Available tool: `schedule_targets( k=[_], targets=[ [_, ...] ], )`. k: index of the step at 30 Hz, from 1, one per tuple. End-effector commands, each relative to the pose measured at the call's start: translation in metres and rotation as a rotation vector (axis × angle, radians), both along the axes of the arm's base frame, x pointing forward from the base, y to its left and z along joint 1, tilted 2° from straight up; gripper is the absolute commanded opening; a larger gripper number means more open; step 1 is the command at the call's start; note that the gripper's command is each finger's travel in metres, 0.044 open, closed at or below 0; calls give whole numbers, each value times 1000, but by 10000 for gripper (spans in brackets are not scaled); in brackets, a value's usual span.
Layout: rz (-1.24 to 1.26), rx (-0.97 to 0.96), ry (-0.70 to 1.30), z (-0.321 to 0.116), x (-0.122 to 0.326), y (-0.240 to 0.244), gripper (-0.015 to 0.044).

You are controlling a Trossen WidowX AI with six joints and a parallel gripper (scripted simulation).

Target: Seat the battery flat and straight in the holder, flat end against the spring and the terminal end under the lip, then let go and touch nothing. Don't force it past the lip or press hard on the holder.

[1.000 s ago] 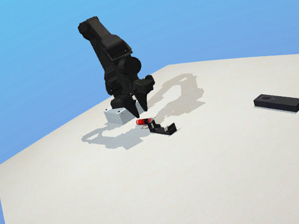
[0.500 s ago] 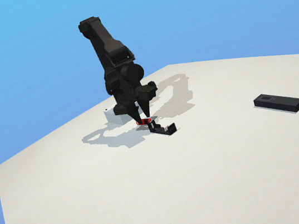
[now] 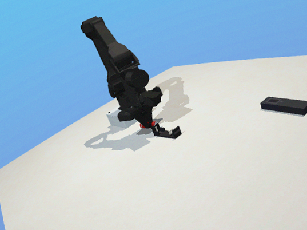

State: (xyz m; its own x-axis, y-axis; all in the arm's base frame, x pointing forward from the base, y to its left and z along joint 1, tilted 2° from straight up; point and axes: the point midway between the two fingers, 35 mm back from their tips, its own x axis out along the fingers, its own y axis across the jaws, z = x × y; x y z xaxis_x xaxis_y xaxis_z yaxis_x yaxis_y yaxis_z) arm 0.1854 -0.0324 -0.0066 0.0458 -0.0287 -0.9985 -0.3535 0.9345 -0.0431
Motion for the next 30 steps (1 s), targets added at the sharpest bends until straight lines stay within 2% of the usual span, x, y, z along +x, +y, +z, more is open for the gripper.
schedule_targets(
  k=[1, 6, 12, 17, 30],
  targets=[
    [6, -2, 0, 0, 0, 0, 59],
    [6, -2, 0, 1, 0, 0, 59],
    [6, -2, -1, 44, -1, 1, 59],
    [4, -2, -1, 50, -1, 1, 59],
    [-134, 6, -13, 75, 68, -6, 59]
  ],
)
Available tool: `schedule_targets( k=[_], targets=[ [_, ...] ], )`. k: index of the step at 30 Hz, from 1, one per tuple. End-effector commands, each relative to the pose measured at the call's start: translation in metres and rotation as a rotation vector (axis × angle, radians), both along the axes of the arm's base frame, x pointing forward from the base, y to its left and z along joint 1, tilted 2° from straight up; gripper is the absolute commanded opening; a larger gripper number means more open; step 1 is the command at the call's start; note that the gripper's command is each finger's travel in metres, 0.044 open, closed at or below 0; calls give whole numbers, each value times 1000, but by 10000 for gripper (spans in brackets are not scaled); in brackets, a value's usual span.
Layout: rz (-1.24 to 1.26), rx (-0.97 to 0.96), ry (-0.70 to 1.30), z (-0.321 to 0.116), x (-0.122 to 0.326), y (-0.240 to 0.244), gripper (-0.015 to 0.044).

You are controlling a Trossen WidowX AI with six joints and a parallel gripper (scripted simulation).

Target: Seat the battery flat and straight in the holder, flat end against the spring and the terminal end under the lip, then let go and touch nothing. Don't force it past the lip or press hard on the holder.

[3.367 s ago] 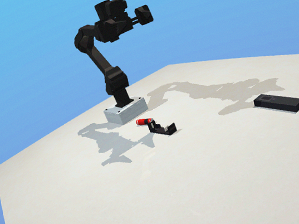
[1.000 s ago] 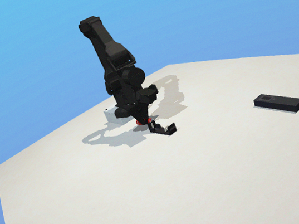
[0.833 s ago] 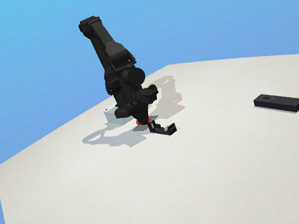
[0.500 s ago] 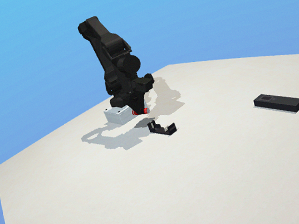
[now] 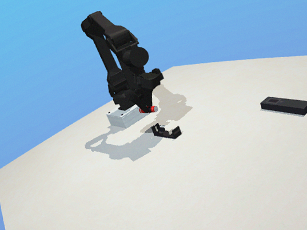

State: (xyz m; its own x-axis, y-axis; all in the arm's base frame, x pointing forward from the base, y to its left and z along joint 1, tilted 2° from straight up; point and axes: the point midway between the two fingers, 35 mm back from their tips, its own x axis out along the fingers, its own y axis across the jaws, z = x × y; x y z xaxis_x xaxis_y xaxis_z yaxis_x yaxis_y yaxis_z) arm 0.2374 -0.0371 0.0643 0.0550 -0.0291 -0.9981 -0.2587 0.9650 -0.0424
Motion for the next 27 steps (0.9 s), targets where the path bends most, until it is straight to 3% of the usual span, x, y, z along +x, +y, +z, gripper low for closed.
schedule_targets(
  k=[1, 11, 27],
  targets=[
    [-45, 3, -1, 6, 21, -2, 59],
    [-156, 8, -7, 13, 70, -8, 59],
    [-166, -27, 200, -19, 67, -9, 59]
  ],
)
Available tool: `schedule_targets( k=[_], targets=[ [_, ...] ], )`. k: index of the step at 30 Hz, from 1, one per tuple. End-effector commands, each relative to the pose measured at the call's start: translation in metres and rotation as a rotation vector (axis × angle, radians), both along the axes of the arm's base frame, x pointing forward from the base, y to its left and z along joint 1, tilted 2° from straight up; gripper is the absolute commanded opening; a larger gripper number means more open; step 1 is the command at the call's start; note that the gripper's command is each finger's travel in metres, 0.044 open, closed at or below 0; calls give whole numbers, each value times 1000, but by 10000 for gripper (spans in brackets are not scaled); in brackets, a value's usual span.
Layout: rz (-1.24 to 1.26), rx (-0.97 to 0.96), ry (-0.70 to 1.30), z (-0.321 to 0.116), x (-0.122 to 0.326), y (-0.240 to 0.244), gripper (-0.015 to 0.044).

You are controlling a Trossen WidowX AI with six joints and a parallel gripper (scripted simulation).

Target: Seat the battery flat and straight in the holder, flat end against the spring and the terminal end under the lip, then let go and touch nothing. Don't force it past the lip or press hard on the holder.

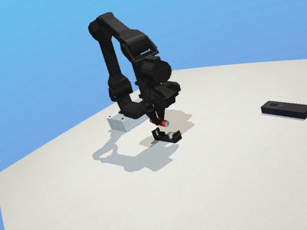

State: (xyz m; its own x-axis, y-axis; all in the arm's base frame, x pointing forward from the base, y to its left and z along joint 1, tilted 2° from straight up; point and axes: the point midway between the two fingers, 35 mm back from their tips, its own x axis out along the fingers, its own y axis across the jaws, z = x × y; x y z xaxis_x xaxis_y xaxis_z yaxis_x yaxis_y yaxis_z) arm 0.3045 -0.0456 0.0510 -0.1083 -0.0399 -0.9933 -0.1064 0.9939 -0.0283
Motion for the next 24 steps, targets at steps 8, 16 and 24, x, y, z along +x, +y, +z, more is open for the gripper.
schedule_targets(
  k=[8, 16, 24],
  targets=[
    [-5, -6, 97, -13, -2, -1, 59],
    [-9, -9, 146, -16, 1, -1, 59],
    [-12, -13, 201, -19, 3, -1, 59]
  ],
)
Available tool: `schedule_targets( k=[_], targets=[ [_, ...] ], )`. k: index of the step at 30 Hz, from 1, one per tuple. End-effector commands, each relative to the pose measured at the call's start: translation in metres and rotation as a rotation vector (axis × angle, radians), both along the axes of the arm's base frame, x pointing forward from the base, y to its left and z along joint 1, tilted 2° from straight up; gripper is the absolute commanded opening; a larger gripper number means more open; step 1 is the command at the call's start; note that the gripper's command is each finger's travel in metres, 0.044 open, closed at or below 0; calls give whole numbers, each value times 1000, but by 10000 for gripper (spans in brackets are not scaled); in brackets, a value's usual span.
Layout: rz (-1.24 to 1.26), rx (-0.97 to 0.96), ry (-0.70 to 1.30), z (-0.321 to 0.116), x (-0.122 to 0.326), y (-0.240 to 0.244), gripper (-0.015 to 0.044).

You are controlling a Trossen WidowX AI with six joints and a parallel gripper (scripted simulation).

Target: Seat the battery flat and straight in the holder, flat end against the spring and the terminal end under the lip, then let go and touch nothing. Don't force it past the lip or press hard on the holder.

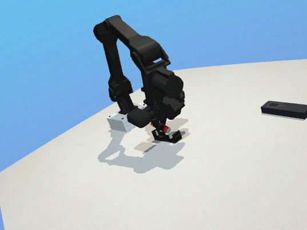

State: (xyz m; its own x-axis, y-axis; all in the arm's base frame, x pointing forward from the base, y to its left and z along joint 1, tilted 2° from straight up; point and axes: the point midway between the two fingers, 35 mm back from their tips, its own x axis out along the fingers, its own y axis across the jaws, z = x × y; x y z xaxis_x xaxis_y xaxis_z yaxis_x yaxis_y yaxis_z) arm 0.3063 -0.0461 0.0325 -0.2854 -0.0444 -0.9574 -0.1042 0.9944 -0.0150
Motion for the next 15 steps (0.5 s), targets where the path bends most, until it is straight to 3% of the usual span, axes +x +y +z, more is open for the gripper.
schedule_targets(
  k=[1, 15],
  targets=[
    [-6, -8, 27, -1, 2, -1, 59],
    [-9, -13, 122, -7, 6, 0, 59]
  ],
)
